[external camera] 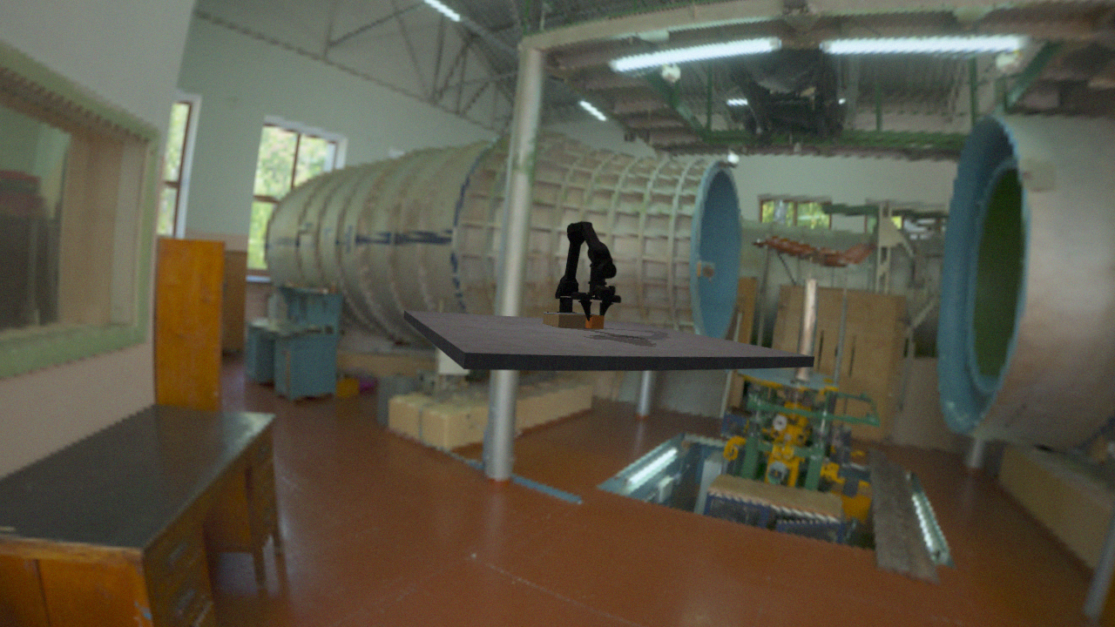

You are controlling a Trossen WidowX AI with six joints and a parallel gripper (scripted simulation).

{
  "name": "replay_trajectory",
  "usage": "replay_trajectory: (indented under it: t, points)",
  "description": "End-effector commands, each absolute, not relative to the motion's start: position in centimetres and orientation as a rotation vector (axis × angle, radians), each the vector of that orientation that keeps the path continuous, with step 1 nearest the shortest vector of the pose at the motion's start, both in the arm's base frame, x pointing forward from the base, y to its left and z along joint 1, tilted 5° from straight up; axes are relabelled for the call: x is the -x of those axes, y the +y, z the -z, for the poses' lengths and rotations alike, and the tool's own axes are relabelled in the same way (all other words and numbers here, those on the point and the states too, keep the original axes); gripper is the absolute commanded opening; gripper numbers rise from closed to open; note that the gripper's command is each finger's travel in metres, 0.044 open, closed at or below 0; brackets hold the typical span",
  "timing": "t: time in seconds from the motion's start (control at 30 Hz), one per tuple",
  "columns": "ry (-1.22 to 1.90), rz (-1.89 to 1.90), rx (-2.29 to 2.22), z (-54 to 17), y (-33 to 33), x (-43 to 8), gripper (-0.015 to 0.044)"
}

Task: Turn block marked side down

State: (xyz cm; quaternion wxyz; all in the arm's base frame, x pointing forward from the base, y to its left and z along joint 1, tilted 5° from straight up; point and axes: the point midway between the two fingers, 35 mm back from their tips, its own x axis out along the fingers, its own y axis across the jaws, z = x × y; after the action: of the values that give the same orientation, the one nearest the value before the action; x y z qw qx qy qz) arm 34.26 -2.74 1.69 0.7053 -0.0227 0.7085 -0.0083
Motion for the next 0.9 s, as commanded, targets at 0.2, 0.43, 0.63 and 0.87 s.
replay_trajectory:
  t: [0.2,0.43,0.63,0.87]
  points:
    - [1.426,0.010,0.043,-1.21,-2.71,-34.26,0.0000]
    - [1.313,0.007,0.042,-1.04,-2.72,-34.18,0.0000]
    - [1.216,0.004,0.044,-1.03,-2.72,-33.99,0.0000]
    - [1.105,0.002,0.047,-1.19,-2.71,-33.62,0.0000]
